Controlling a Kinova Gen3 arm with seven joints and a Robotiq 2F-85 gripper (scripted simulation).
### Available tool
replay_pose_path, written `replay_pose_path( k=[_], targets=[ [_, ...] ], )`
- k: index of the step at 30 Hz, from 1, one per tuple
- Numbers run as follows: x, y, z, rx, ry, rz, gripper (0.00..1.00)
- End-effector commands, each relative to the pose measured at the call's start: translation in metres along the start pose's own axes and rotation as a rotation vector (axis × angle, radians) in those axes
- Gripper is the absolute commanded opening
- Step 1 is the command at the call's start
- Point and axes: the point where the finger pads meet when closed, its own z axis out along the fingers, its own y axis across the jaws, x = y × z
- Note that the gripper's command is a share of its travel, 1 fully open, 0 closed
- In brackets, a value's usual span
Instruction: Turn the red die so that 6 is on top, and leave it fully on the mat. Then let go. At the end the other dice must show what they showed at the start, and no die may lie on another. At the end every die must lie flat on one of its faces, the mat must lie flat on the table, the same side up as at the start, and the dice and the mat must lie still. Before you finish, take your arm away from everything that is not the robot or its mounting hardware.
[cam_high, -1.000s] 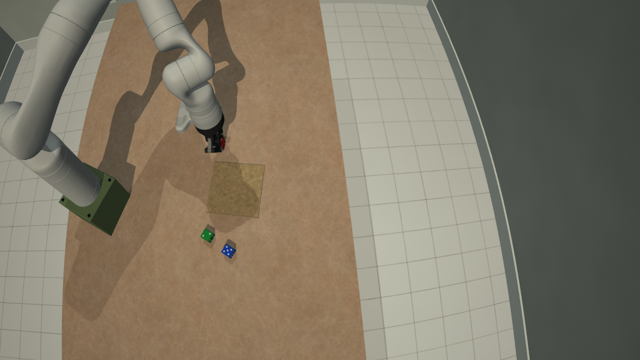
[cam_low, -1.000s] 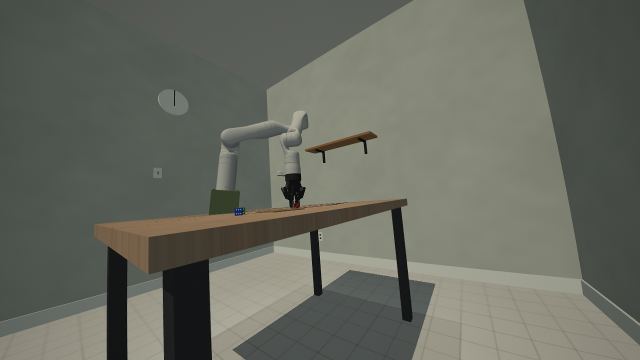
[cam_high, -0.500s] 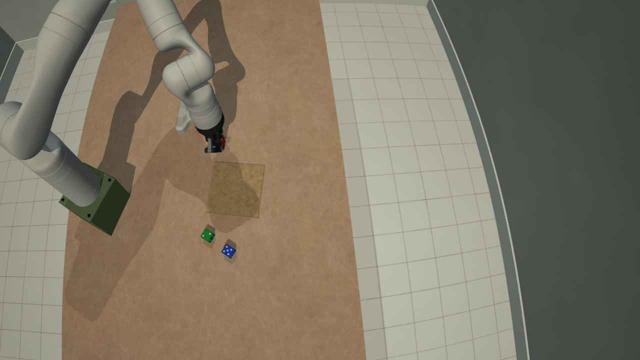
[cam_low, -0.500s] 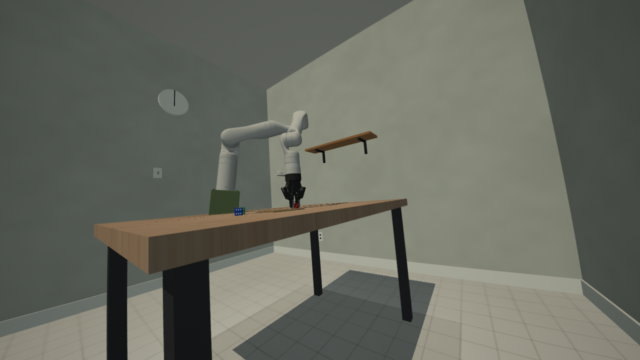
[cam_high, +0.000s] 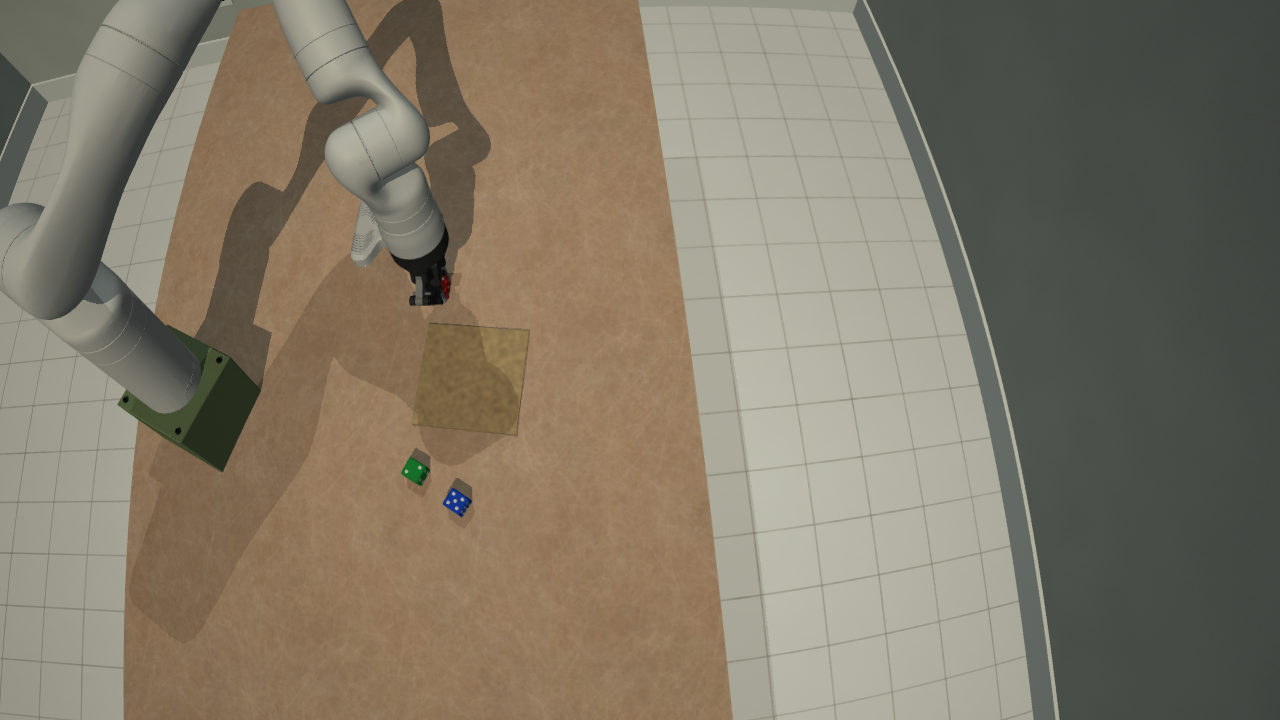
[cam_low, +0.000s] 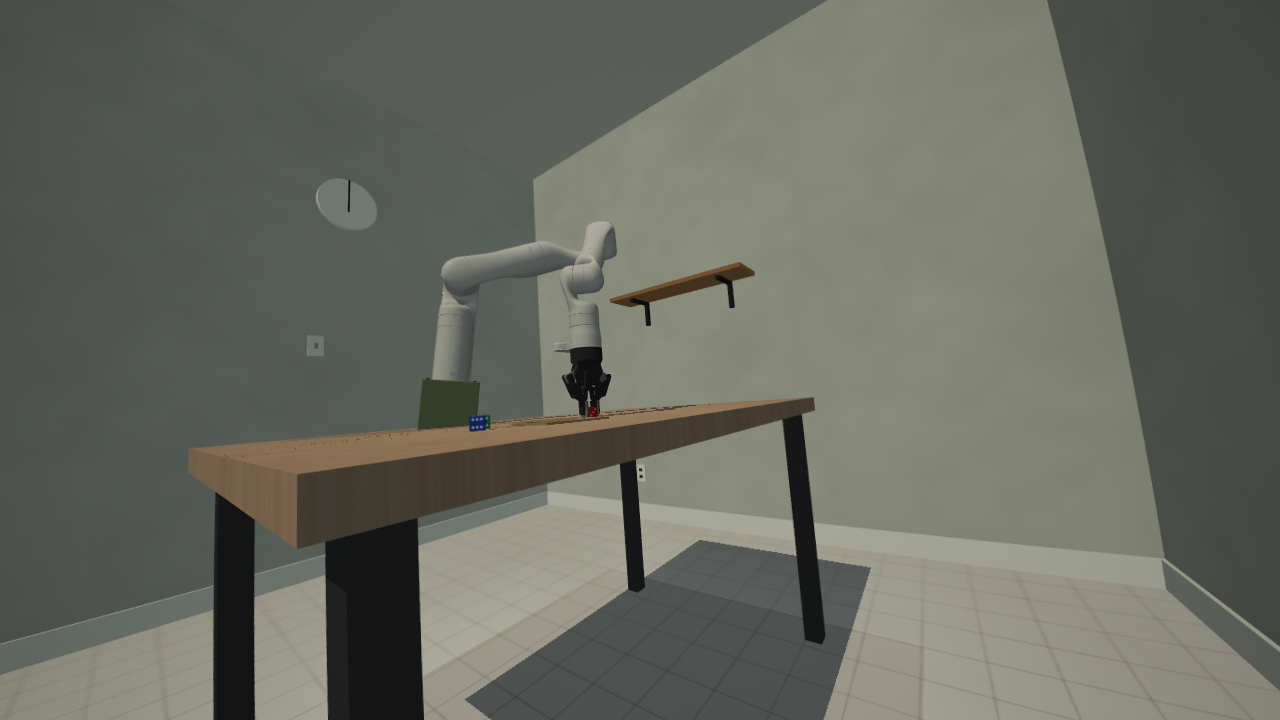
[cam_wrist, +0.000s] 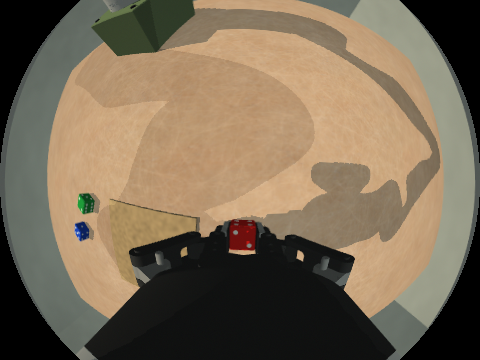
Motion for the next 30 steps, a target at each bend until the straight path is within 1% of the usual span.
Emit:
replay_pose_path(
  k=[1,6,12,14,20,24,27,30],
  targets=[
    [0.0,0.0,-0.001,-0.001,-0.001,0.0,0.21],
    [0.0,0.0,-0.01,-0.001,-0.001,0.0,0.21],
    [0.0,0.0,-0.038,-0.001,-0.001,0.0,0.21],
    [0.0,0.0,-0.038,-0.001,-0.001,0.0,0.21],
    [0.0,0.0,-0.07,-0.001,-0.001,0.0,0.21],
    [0.0,0.0,-0.088,-0.001,-0.001,0.0,0.21],
    [0.0,0.0,-0.096,-0.001,-0.001,0.0,0.21],
    [0.0,0.0,-0.099,-0.001,-0.001,0.0,0.21]
  ],
)
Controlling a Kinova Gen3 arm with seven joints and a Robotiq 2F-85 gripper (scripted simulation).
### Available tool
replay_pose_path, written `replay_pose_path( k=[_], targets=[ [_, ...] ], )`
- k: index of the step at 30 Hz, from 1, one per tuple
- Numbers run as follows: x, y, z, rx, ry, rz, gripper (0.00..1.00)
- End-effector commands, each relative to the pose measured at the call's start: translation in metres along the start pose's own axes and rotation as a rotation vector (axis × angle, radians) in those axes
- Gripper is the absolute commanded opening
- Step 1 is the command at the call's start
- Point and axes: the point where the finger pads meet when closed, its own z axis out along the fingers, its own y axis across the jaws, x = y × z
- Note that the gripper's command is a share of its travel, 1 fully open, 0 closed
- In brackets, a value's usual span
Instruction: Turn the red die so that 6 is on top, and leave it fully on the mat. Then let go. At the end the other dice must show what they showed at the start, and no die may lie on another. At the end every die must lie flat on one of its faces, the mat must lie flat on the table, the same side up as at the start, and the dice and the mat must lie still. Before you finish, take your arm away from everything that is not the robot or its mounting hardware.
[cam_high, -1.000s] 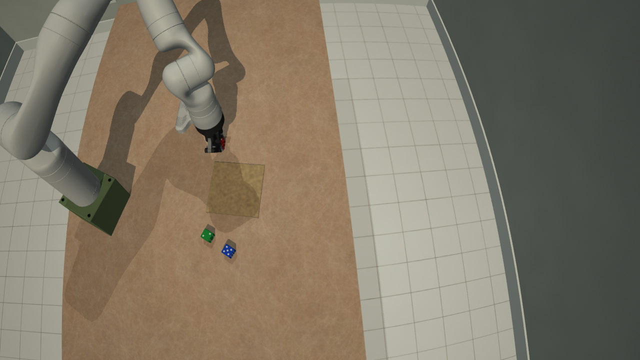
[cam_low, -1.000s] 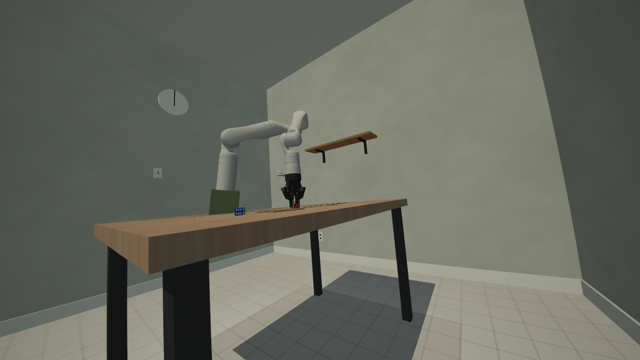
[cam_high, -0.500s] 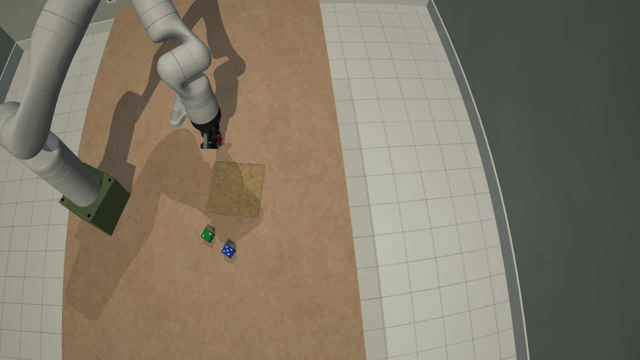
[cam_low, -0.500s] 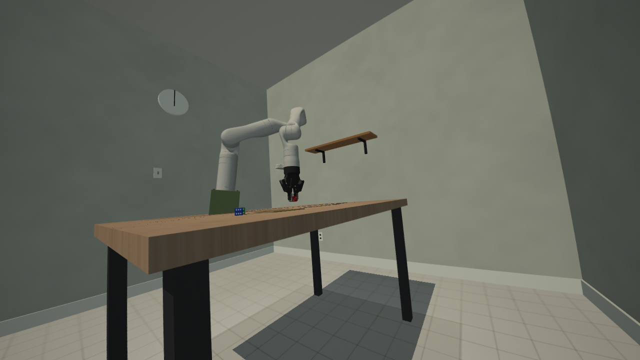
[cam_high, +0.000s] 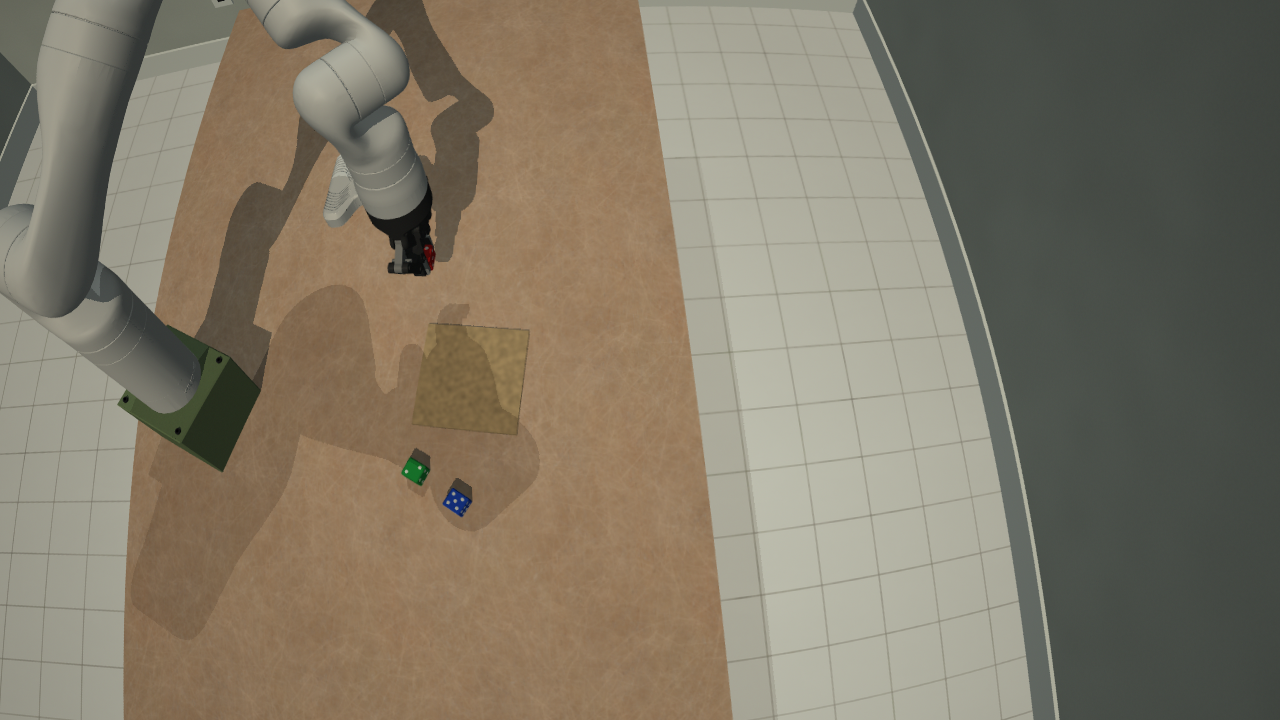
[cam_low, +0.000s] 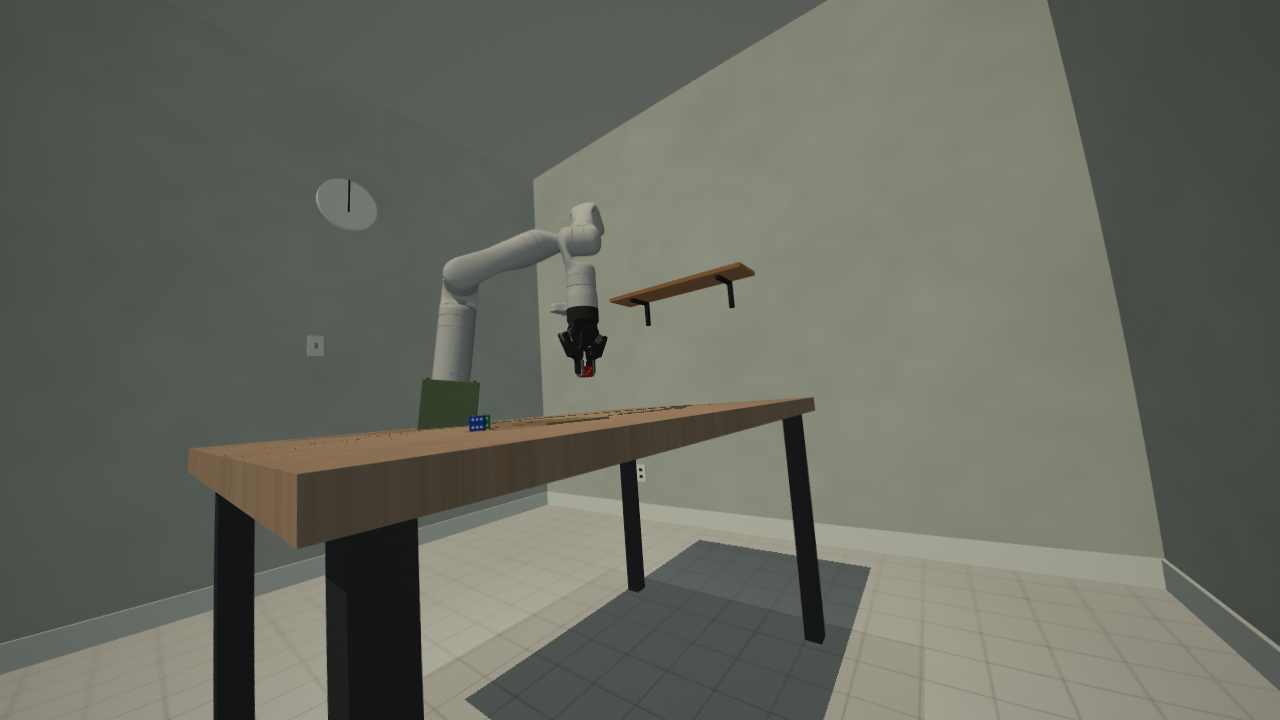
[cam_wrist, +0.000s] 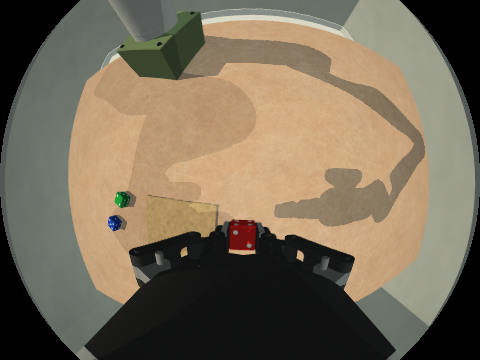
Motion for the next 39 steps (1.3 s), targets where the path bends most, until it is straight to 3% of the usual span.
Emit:
replay_pose_path(
  k=[1,39],
  targets=[
    [-0.0007,0.0056,-0.0042,-0.011,-0.005,-0.007,0.21],
    [-0.0008,0.0011,-0.0045,-0.008,0.002,-0.084,0.21]
  ],
)
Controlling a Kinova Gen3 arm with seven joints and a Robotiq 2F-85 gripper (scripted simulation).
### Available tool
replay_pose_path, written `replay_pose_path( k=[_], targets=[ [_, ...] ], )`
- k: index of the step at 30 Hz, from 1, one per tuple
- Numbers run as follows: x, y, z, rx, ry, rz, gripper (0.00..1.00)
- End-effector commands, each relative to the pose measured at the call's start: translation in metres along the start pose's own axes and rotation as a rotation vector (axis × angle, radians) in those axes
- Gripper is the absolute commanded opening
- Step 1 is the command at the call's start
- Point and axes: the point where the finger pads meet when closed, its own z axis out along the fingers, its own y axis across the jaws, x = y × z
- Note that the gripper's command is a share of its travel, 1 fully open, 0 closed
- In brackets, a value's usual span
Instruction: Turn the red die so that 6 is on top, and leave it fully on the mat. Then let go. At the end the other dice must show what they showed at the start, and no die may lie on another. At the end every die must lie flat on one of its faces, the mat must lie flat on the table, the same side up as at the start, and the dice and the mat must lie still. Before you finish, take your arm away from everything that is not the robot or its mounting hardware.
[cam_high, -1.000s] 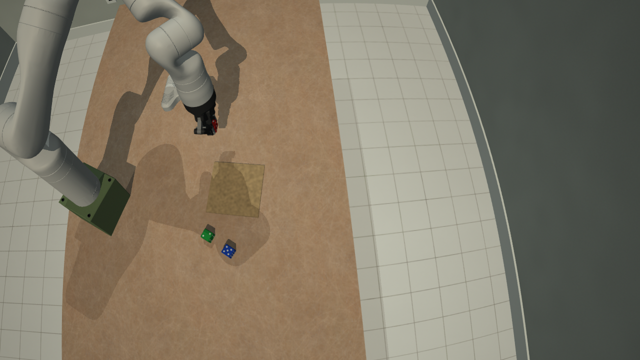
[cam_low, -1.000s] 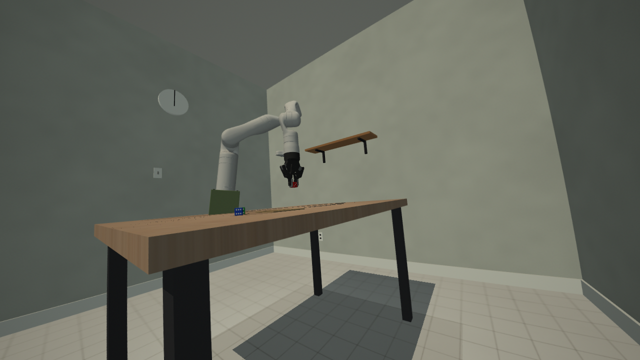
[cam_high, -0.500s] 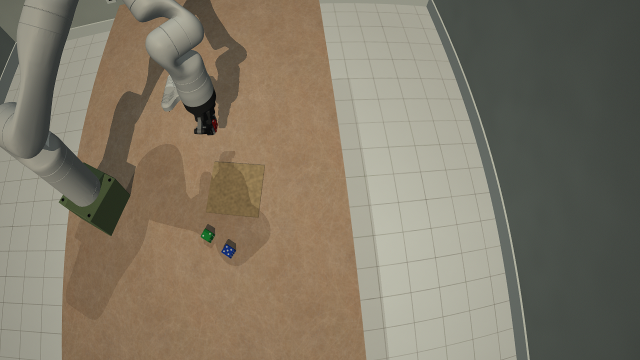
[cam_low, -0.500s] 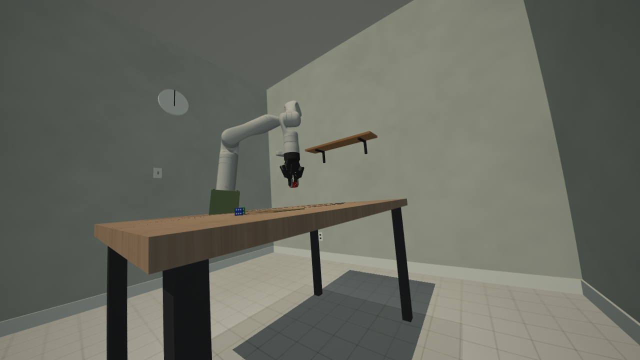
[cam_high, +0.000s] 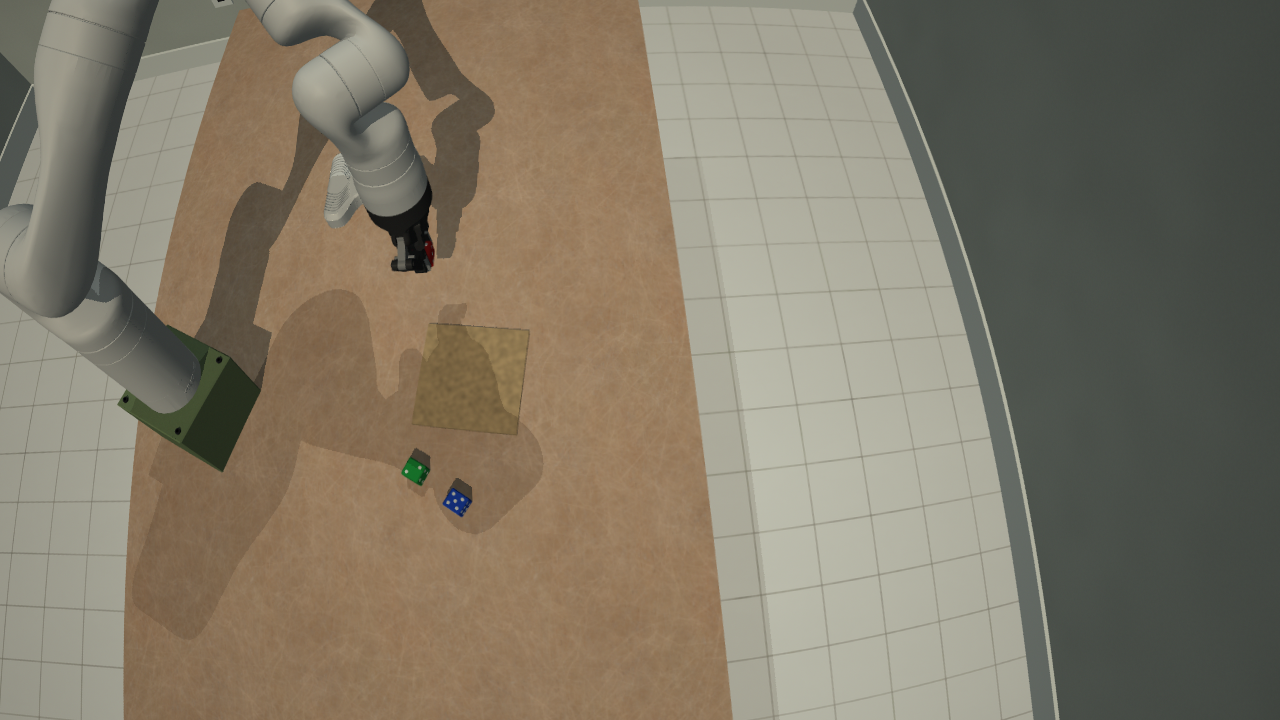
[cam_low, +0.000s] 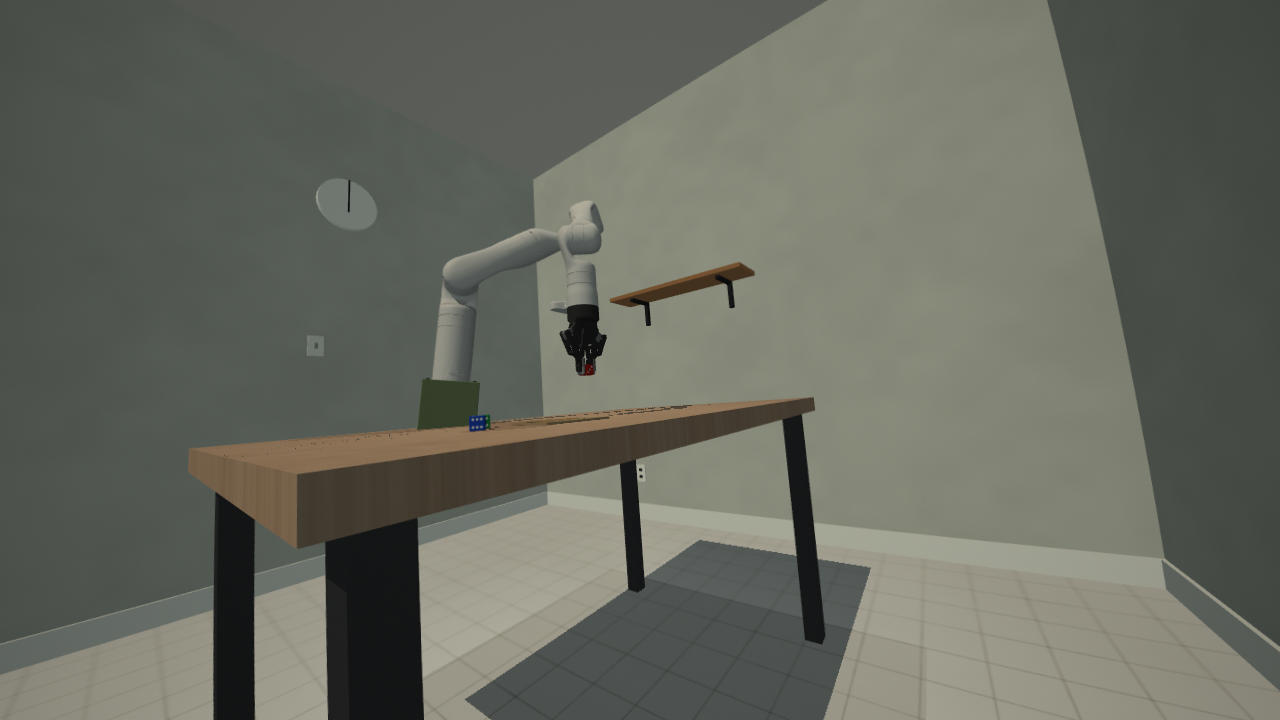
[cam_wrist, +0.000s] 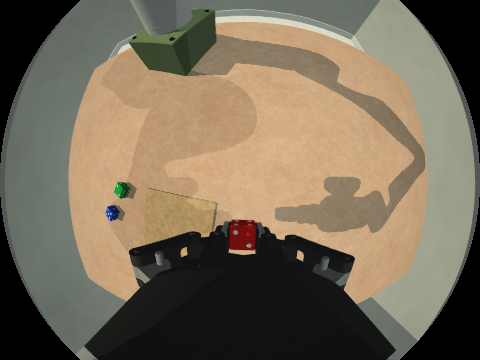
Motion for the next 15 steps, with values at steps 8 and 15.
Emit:
replay_pose_path(
  k=[8,15],
  targets=[
    [-0.0005,-0.0063,0.0008,0.001,0.008,-0.096,0.21],
    [-0.0003,-0.0107,0.0018,0.002,0.016,-0.175,0.21]
  ],
)
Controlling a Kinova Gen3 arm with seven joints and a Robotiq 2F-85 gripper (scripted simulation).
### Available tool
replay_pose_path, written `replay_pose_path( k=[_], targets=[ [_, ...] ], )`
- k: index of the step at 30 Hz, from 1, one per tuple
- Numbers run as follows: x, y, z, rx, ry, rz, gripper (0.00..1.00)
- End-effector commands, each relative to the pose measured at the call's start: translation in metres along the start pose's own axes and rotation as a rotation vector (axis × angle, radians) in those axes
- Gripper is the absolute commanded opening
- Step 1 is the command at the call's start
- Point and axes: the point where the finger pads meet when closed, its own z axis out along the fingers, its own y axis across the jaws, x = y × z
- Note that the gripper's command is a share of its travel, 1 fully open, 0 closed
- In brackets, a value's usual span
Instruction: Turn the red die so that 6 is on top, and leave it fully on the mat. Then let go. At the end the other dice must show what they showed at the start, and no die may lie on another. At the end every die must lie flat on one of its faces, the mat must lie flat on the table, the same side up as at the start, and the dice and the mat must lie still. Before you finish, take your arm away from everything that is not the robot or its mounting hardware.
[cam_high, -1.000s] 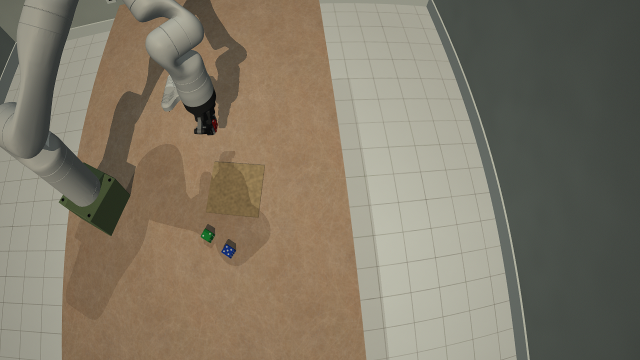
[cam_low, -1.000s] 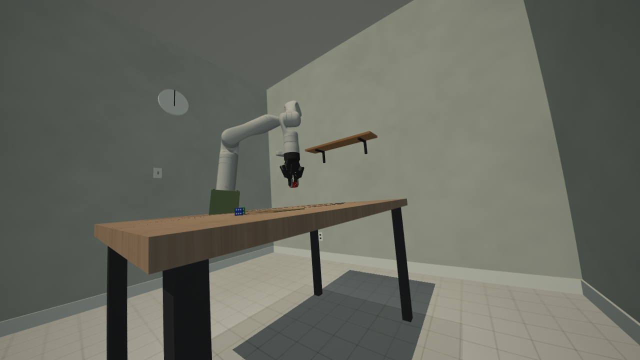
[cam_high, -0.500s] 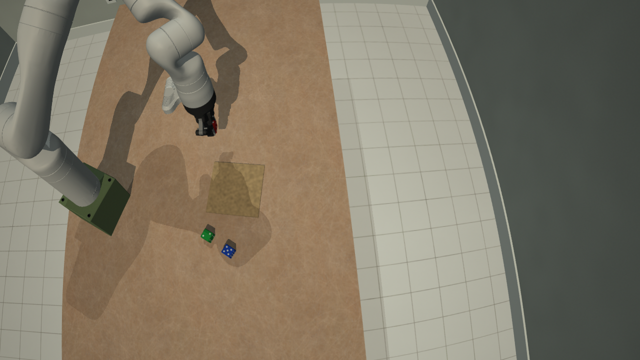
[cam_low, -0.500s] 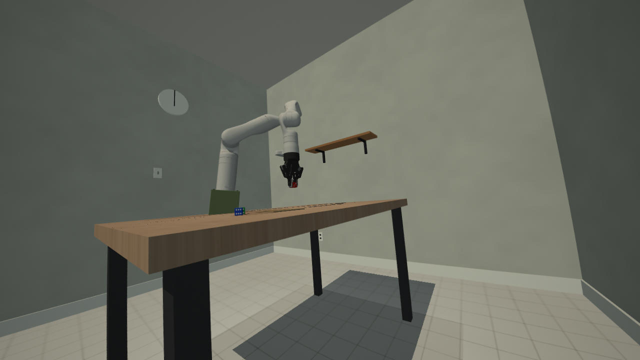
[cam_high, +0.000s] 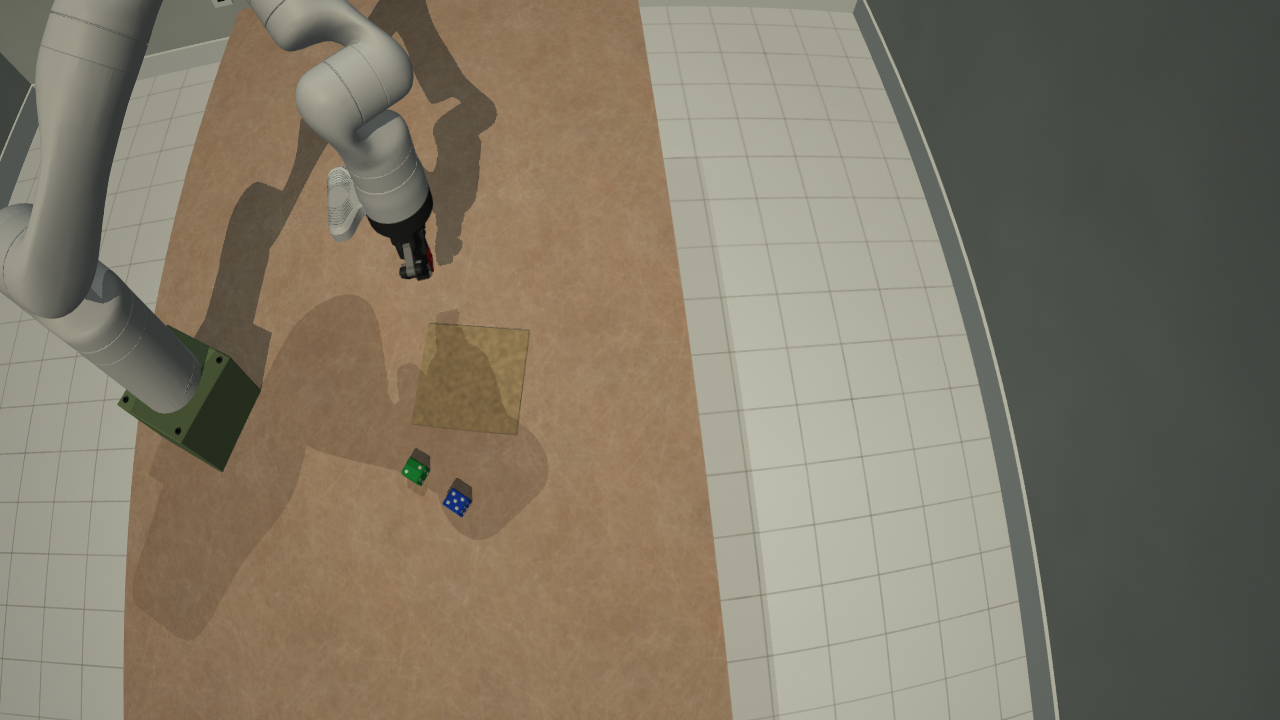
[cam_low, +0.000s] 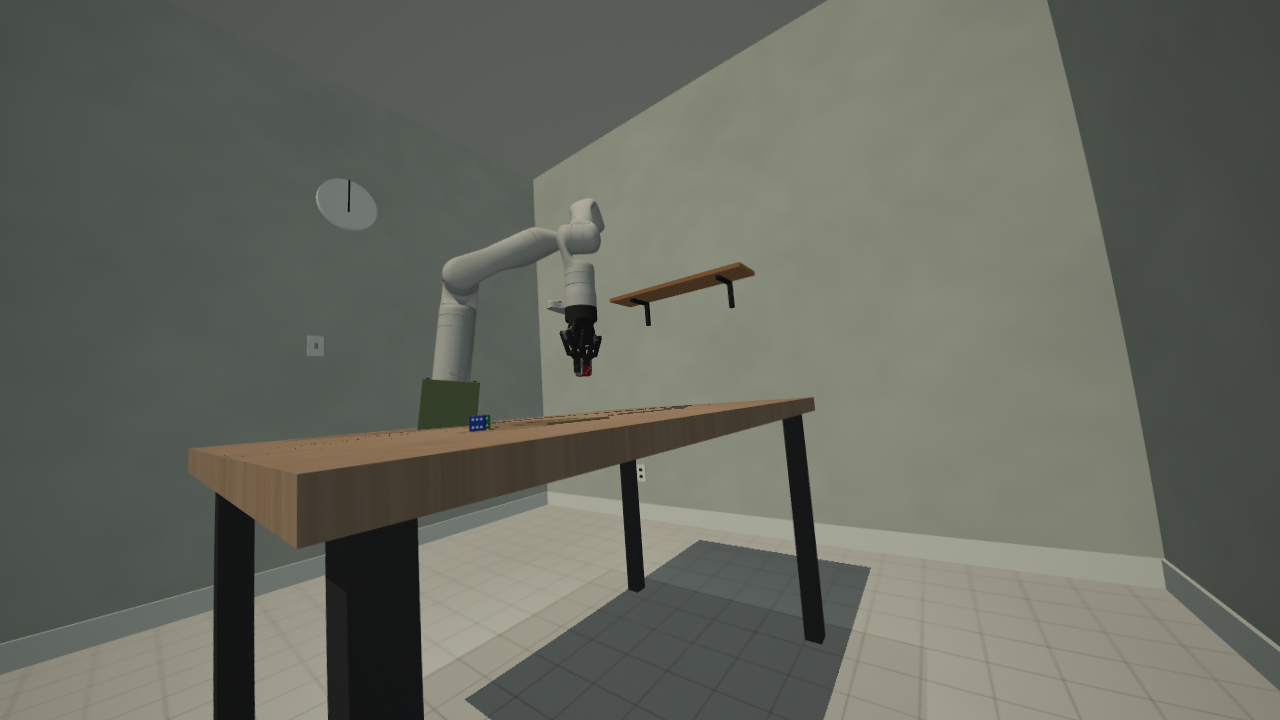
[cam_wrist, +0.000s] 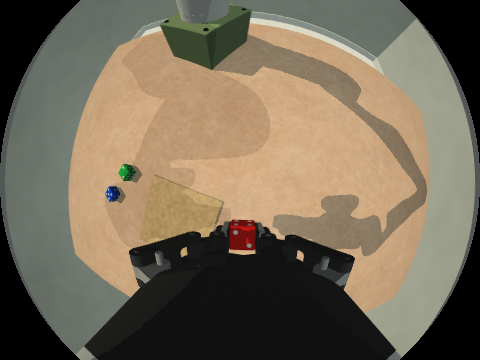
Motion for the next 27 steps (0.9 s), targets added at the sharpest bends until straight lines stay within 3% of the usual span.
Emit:
replay_pose_path(
  k=[1,15,27],
  targets=[
    [0.0,-0.003,0.0,-0.001,0.001,-0.028,0.21],
    [0.002,-0.017,0.003,-0.004,0.022,-0.294,0.21],
    [0.004,-0.033,0.005,-0.016,0.042,-0.646,0.21]
  ],
)
